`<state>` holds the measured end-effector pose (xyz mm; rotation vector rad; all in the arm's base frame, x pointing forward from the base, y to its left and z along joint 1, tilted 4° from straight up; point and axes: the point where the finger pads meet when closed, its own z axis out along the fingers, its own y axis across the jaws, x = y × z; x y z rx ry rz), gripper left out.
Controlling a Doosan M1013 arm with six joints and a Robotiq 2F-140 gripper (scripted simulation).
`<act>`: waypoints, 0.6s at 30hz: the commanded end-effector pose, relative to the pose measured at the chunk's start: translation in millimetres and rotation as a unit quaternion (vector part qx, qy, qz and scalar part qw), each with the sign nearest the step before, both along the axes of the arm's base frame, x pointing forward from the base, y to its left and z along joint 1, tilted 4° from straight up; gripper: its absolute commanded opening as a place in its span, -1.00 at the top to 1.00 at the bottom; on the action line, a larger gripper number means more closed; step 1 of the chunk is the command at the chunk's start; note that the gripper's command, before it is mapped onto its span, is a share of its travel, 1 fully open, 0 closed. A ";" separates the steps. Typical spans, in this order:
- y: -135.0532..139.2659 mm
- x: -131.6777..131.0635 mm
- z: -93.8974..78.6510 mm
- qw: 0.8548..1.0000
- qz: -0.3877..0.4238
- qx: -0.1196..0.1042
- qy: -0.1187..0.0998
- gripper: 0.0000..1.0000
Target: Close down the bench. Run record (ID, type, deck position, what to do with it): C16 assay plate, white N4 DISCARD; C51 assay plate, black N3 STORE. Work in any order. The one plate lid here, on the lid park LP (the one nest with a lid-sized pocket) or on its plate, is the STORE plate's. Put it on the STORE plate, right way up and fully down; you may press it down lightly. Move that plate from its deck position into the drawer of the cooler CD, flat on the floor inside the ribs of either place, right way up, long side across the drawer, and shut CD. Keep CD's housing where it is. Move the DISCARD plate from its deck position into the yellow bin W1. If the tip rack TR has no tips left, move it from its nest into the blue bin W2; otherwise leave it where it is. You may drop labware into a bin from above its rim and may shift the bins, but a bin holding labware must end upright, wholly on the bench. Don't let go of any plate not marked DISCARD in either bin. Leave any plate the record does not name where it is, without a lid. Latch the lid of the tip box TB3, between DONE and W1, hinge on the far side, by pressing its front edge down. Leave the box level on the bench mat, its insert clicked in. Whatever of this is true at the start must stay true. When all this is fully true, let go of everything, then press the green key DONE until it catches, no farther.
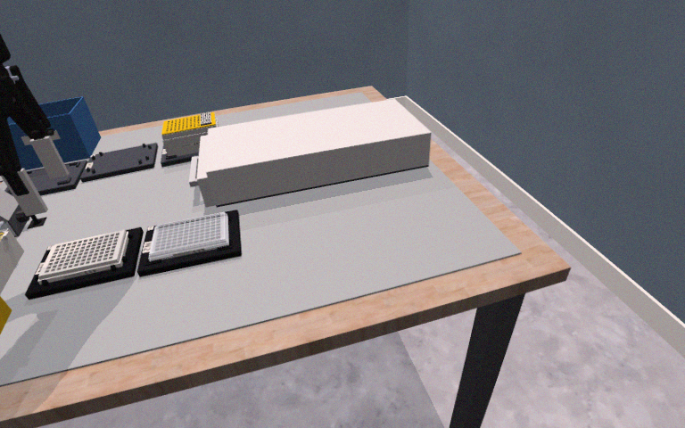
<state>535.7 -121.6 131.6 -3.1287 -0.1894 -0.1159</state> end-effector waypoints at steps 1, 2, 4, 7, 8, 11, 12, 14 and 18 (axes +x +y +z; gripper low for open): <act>0.0 0.1 -1.3 1.000 0.000 0.000 0.000 -0.33; 0.0 0.2 -2.6 1.000 0.000 0.000 0.000 -0.33; 0.1 0.4 -5.2 1.000 0.000 0.000 0.000 -0.33; 0.1 0.7 -9.2 1.000 0.000 0.000 0.000 -0.33; 0.1 0.7 -9.2 1.000 0.000 0.000 0.000 -0.33; 0.1 0.9 -11.9 1.000 0.000 0.000 0.000 -0.33; 0.1 1.0 -13.2 1.000 0.000 0.000 0.000 -0.33; 0.2 1.2 -15.9 1.000 0.000 0.000 0.000 -0.33; 0.2 1.6 -21.2 1.000 0.000 0.000 0.000 -0.33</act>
